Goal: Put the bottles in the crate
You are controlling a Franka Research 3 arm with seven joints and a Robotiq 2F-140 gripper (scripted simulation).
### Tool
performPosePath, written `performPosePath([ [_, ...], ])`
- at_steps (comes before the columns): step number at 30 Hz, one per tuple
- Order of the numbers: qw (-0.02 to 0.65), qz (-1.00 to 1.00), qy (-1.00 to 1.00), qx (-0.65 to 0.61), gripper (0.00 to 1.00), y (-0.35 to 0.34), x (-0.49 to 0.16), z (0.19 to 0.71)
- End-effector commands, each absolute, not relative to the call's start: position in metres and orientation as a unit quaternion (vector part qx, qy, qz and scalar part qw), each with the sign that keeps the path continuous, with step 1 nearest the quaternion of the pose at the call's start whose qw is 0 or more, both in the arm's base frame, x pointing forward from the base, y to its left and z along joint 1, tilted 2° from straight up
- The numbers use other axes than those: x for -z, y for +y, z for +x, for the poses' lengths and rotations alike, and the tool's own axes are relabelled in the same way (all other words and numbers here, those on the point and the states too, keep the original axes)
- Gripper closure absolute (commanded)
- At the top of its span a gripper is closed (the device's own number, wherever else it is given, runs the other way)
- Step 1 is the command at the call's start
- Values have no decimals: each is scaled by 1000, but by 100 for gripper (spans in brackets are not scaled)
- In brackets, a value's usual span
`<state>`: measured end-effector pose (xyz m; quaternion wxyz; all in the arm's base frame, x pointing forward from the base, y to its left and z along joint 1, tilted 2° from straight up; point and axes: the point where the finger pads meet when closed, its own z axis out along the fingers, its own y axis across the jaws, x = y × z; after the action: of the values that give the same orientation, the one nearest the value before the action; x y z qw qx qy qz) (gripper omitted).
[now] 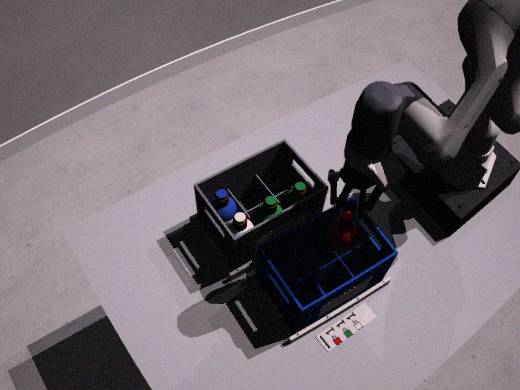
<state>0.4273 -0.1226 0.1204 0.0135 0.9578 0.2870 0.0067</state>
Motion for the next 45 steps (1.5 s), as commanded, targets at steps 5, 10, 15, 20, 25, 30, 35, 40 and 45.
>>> performPosePath([
  [5,18,958,286,-11,100,-123,-123,431],
  [10,18,958,286,-11,100,-123,-123,431],
  [15,18,958,286,-11,100,-123,-123,430],
  [20,18,958,286,-11,100,-123,-123,430],
  [25,18,958,286,-11,100,-122,-123,430],
  [30,18,958,286,-11,100,-123,-121,430],
  [35,18,958,286,-11,100,-123,-119,430],
  [40,18,958,286,-11,100,-123,-117,430],
  [45,18,958,286,-11,100,-123,-114,431],
])
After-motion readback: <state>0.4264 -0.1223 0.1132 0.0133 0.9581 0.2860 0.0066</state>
